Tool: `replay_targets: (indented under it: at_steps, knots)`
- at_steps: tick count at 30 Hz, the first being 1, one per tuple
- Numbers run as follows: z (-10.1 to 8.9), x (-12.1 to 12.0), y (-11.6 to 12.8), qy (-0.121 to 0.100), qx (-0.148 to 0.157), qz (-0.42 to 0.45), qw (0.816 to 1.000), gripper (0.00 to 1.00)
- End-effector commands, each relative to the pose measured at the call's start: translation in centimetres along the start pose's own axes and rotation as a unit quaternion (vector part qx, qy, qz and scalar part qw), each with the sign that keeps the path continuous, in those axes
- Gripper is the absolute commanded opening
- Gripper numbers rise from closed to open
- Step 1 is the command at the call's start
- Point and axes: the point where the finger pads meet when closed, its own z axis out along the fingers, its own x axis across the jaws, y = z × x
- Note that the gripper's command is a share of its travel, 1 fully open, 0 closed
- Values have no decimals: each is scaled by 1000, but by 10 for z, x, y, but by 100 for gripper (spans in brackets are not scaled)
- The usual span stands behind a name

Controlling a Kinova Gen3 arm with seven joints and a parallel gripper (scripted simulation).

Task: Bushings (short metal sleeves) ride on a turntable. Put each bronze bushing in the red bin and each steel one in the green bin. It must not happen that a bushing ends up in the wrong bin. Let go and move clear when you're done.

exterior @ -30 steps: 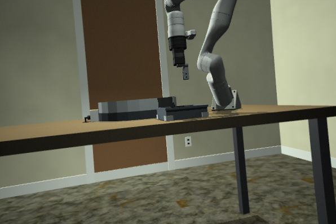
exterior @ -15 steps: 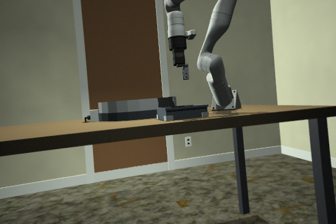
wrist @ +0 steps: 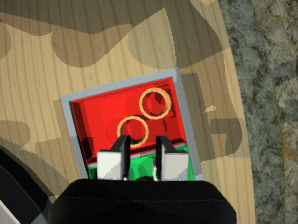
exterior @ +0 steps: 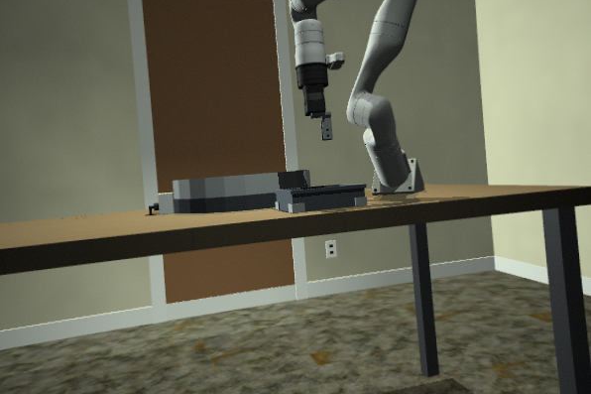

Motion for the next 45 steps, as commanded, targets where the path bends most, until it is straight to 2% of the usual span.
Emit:
replay_targets:
  at_steps: [1,23,25,27,30,33,37,38,39,44,45]
  knots:
    - [0,0,0,0,0,0,1000,47]
    - [0,0,0,0,0,0,1000,47]
    - [1,-20,3,0,0,70,998,45]
    - [1,-20,3,0,0,70,998,45]
    - [3,-50,8,1,0,174,985,45]
    - [3,-50,8,1,0,174,985,45]
    - [5,-89,14,1,0,306,952,45]
    - [5,-90,14,1,0,309,951,45]
    - [6,-100,16,1,0,342,940,45]
    - [6,-100,16,1,0,342,940,45]
    - [6,-110,17,1,0,374,927,45]
